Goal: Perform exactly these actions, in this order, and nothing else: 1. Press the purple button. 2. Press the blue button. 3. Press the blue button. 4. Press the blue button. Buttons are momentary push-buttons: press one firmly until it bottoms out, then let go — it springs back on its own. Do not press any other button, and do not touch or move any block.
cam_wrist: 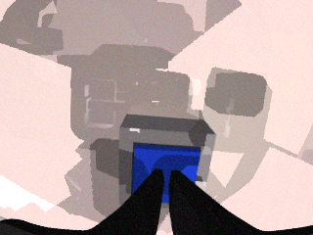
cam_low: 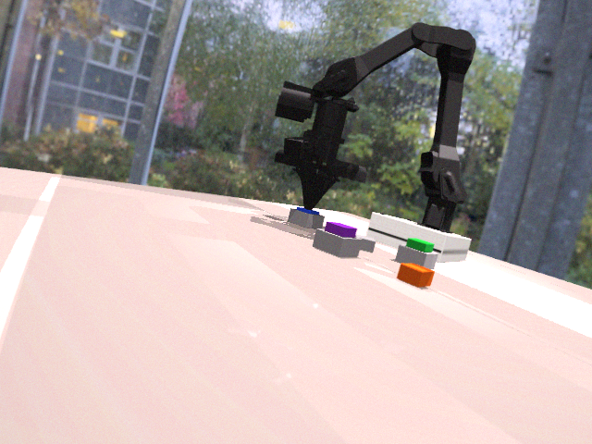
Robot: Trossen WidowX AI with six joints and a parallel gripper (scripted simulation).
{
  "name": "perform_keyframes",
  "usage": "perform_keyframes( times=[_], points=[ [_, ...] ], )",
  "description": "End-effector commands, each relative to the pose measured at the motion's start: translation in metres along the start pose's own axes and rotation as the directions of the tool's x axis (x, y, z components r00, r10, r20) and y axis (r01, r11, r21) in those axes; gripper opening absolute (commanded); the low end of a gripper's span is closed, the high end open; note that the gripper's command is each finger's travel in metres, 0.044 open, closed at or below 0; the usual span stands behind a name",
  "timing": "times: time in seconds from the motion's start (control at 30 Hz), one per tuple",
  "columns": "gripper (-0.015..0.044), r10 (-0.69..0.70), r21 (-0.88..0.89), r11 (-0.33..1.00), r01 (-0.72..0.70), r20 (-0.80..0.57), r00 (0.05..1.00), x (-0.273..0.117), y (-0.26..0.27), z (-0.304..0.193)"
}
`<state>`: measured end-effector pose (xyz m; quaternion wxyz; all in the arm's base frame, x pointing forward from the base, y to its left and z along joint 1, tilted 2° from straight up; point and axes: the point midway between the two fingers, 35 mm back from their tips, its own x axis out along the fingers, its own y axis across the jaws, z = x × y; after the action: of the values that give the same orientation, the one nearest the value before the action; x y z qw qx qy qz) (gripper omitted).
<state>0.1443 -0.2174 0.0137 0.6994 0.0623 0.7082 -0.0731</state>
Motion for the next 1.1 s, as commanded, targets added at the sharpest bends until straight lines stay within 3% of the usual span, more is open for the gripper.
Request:
perform_keyframes(
  times=[0.0, 0.17, 0.3, 1.07],
  points=[
    [0.002, -0.001, -0.005, 1.0, 0.001, -0.004, 1.0, 0.001, 0.0, -0.001],
    [0.002, 0.0, 0.0, 1.0, 0.0, 0.0, 1.0, -0.003, 0.0, 0.0],
    [0.002, -0.001, -0.005, 1.0, 0.001, -0.003, 1.0, -0.034, 0.0, 0.0],
    [0.002, -0.001, -0.005, 1.0, 0.001, -0.003, 1.0, -0.005, 0.0, 0.0]
  ],
)
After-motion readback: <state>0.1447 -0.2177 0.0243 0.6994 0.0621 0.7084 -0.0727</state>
